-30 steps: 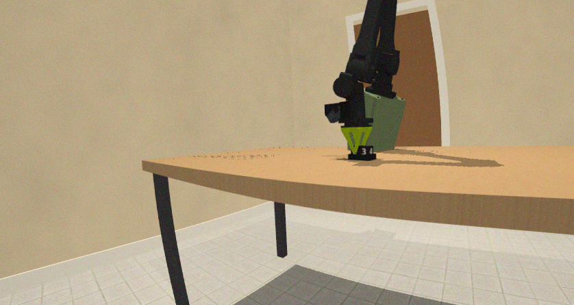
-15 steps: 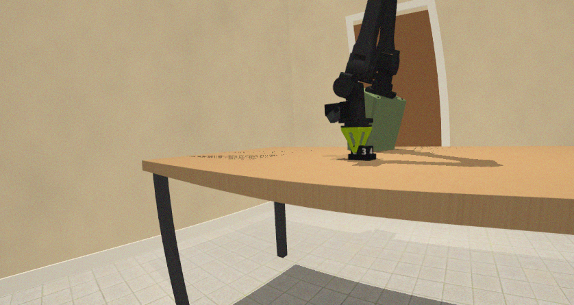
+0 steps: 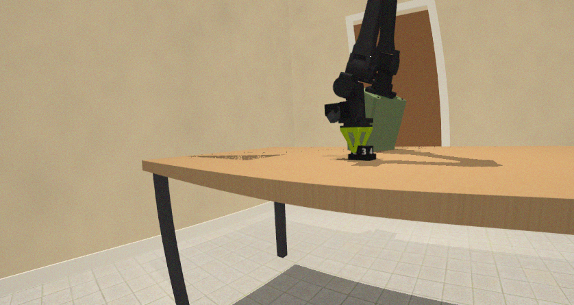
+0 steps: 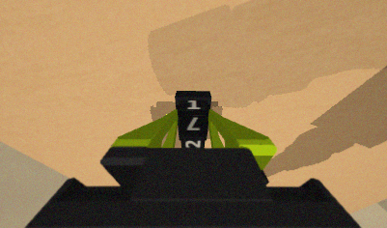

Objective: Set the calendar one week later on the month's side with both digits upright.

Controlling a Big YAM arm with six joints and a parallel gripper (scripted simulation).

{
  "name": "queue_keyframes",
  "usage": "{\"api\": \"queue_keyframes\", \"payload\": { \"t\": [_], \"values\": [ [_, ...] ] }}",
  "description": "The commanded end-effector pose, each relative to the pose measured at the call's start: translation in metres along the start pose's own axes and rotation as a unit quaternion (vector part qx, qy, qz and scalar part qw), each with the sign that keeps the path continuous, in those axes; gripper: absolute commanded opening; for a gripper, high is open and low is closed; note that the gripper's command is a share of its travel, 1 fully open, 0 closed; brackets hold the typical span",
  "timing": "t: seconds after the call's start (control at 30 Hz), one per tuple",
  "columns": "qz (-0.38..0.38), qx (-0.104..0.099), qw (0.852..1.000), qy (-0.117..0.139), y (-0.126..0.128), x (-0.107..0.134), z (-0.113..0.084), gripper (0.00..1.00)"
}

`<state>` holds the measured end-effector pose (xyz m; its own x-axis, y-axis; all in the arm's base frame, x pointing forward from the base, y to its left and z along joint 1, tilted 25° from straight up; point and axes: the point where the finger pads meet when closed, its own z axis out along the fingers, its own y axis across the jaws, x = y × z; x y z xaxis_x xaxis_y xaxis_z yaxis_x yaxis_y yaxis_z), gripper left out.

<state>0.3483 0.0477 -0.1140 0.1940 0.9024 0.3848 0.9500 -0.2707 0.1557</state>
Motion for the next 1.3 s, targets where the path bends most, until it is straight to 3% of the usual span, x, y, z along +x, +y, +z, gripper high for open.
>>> {"api": "queue_keyframes", "payload": {
  "t": [0.0, 0.03, 0.33, 0.57, 1.07, 1.27],
  "values": [
    [-0.003, -0.002, 1.000, 0.000, 0.004, 0.004, 0.004, 0.40],
    [-0.004, -0.002, 1.000, 0.000, 0.004, 0.004, 0.004, 0.44],
    [-0.004, -0.002, 1.000, 0.000, 0.004, 0.004, 0.004, 0.44],
    [-0.003, -0.009, 1.000, -0.001, 0.007, 0.000, -0.011, 0.44],
    [-0.002, -0.012, 1.000, 0.000, 0.009, 0.000, -0.082, 0.44],
    [-0.004, -0.016, 1.000, 0.001, 0.014, 0.001, -0.095, 0.44]
  ]
}}
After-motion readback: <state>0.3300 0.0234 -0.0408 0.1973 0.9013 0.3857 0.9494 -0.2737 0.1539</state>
